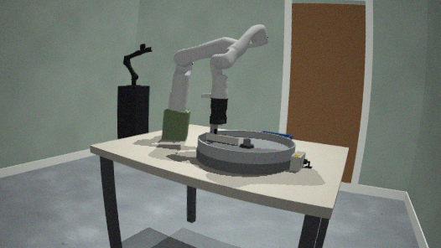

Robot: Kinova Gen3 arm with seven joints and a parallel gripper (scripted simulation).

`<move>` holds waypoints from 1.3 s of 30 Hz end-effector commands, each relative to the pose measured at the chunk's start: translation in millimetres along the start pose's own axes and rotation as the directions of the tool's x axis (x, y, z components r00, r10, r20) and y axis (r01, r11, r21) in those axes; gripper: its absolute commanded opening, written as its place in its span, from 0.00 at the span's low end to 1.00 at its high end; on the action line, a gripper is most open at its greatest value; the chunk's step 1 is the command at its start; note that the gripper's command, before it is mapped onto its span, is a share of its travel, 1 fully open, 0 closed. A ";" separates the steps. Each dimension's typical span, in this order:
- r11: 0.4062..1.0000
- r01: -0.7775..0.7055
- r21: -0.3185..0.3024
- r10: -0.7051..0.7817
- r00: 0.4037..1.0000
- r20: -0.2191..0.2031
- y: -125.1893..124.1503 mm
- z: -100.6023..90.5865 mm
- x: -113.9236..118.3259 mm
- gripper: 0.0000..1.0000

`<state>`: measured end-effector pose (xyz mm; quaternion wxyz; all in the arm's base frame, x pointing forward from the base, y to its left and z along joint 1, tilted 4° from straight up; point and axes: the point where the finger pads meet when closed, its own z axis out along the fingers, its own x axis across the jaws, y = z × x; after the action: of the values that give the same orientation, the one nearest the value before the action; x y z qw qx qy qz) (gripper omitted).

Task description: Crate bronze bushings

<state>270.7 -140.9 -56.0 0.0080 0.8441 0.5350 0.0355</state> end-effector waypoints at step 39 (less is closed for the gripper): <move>1.000 0.000 -0.001 0.000 1.000 0.000 0.4 8.6 0.1 0.00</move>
<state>271.4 -140.4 -64.9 0.0078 0.8440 0.5351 0.0357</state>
